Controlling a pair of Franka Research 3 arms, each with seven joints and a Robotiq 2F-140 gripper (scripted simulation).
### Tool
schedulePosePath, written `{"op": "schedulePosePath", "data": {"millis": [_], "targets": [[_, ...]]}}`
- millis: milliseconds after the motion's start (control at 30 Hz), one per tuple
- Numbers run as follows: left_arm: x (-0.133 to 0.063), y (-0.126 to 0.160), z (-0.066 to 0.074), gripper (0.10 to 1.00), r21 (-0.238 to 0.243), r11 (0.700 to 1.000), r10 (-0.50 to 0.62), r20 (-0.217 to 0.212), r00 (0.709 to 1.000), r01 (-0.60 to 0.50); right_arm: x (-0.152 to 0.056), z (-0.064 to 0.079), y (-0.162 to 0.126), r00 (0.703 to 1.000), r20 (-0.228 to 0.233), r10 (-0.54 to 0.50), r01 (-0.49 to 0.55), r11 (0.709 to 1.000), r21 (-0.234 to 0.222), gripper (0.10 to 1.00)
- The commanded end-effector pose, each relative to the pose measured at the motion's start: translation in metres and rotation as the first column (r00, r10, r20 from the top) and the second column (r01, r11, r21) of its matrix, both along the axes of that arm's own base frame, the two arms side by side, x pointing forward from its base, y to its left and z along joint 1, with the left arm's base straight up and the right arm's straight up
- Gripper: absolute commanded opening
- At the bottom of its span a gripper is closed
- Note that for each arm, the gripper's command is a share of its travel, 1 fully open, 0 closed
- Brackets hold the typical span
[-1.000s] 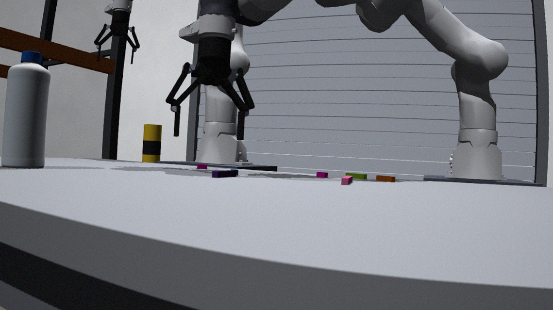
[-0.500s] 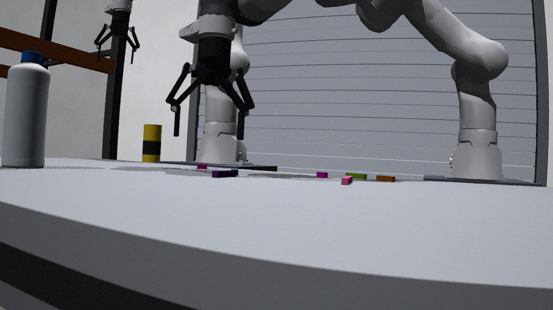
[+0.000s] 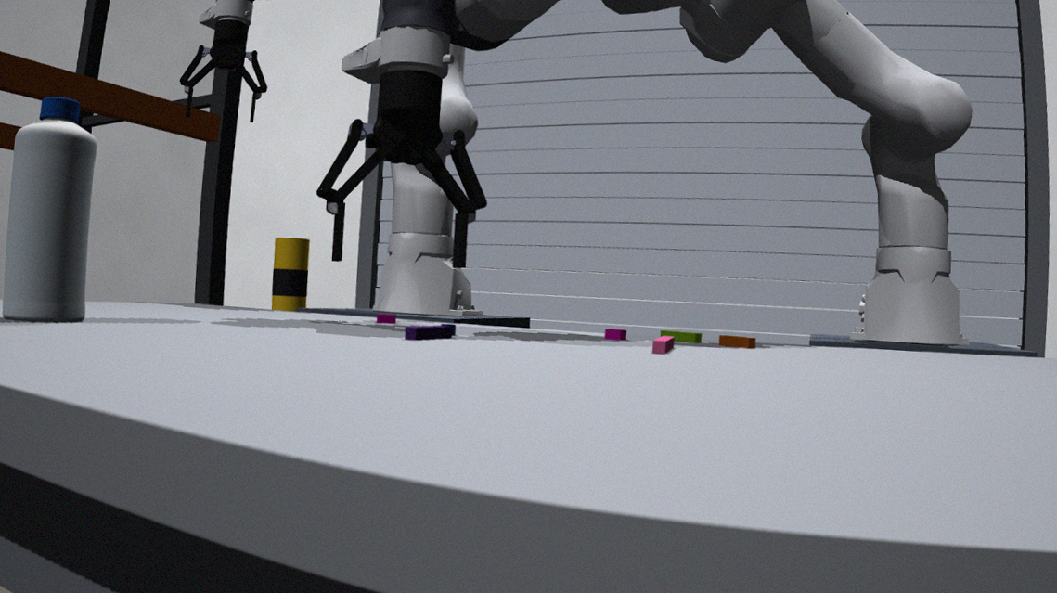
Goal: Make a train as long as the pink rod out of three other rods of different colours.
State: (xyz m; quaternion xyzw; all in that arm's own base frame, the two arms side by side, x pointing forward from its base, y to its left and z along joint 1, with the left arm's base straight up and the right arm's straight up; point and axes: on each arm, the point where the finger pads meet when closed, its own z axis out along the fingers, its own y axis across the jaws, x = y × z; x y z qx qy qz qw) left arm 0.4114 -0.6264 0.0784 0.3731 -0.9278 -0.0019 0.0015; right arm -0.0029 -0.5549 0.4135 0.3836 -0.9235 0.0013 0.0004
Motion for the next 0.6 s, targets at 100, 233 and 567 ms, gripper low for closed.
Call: {"op": "schedulePosePath", "data": {"millis": [100,233,567], "targets": [[0.001,0.000,0.002,1.000,-0.003,1.000,-0.004,0.004,1.000,0.004,0.001,0.000,0.000,1.000,0.000,-0.006,0.006,1.000,0.003,1.000],[0.002,0.000,0.001,1.000,-0.002,1.000,0.014,0.004,1.000,-0.014,0.001,0.000,0.000,1.000,0.000,-0.006,0.006,1.000,0.003,1.000],[0.017,0.014,-0.001,1.000,0.002,0.959,0.284,0.003,0.959,-0.284,0.001,0.000,0.000,1.000,0.000,-0.006,0.006,1.000,0.003,1.000]]}}
